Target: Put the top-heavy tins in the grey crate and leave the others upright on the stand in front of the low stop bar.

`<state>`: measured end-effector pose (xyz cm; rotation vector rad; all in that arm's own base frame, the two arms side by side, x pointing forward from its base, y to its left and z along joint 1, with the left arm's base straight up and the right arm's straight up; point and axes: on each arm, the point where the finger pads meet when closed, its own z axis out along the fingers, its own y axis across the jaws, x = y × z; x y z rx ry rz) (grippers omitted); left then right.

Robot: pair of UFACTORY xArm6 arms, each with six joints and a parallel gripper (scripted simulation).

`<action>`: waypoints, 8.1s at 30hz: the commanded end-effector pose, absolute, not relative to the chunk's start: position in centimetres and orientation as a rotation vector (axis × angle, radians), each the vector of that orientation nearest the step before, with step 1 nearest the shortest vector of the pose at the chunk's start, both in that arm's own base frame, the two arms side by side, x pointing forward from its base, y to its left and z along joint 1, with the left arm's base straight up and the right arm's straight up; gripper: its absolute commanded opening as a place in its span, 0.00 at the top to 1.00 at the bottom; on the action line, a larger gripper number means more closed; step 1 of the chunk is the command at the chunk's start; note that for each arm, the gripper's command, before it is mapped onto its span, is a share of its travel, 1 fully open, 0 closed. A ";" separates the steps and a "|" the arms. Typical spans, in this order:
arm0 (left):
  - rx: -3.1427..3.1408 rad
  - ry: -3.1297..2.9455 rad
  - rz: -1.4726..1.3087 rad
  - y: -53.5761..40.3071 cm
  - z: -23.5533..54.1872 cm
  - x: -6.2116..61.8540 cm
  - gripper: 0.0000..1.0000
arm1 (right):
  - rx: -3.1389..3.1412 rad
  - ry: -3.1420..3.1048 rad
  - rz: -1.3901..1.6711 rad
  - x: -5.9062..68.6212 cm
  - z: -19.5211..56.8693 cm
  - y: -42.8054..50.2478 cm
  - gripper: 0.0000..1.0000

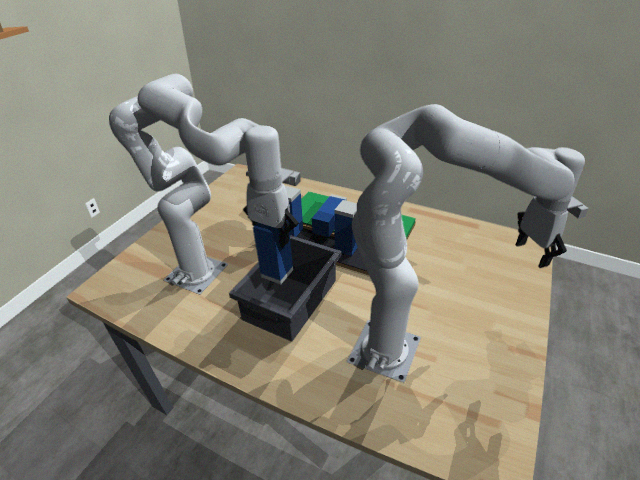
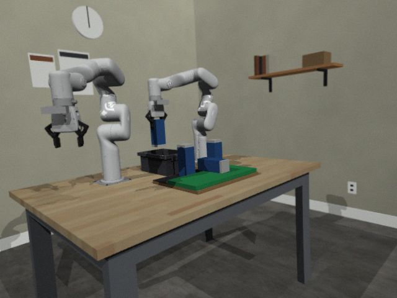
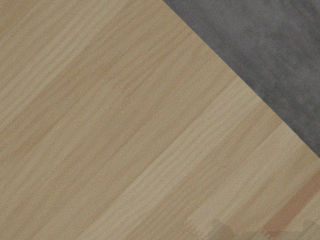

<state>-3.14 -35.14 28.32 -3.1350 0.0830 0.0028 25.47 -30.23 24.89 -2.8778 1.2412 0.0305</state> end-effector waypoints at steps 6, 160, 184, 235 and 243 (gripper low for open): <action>-3.140 0.082 0.003 -35.3 26.2 -3.1 1.00 | -2.880 1.242 0.025 25.5 25.0 -30.3 0.00; -3.140 0.082 0.003 -35.3 13.8 -3.2 0.00 | -2.880 1.242 0.025 25.5 25.0 -30.3 0.00; -3.140 0.082 0.003 -35.3 19.0 -3.2 0.00 | -2.880 1.242 0.025 25.5 25.0 -30.3 0.00; -3.140 0.082 0.003 -35.3 36.0 -3.1 0.00 | -2.880 1.242 0.025 25.5 25.0 -30.3 0.00; -3.143 0.082 0.004 -35.3 35.1 -3.1 0.16 | -2.880 1.242 0.025 25.5 25.0 -30.3 0.00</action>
